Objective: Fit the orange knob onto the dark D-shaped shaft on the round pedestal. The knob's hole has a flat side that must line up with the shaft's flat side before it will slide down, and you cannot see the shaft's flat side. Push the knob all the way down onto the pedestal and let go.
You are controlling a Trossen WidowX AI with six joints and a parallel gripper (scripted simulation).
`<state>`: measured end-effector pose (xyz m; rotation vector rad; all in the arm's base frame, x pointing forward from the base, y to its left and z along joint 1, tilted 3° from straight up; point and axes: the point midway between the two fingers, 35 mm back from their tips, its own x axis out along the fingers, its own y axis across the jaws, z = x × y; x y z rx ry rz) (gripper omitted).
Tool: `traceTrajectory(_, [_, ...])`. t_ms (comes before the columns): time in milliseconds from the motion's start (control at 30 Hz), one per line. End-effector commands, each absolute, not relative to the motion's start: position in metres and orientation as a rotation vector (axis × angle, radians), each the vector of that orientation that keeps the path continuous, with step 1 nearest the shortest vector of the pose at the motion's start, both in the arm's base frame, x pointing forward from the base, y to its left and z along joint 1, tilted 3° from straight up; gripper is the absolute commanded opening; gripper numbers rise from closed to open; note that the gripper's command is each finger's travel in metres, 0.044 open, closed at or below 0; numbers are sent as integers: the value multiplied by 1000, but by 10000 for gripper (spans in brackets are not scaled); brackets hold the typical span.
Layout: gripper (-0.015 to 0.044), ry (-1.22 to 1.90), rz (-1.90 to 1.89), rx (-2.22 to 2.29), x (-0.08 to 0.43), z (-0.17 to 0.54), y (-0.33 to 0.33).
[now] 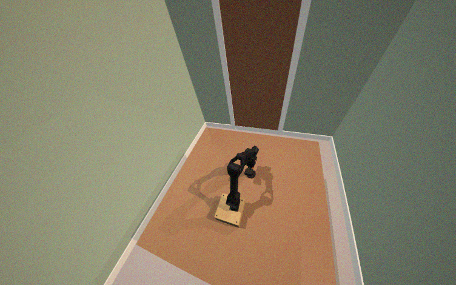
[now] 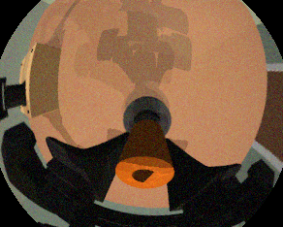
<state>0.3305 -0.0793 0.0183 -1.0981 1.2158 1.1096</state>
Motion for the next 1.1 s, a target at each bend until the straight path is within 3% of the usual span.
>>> traceTrajectory(0, [0,1213,1115,-1103,331,17,-79])
traceTrajectory(1067, [0,1174,1176,-1168,330,21,-79])
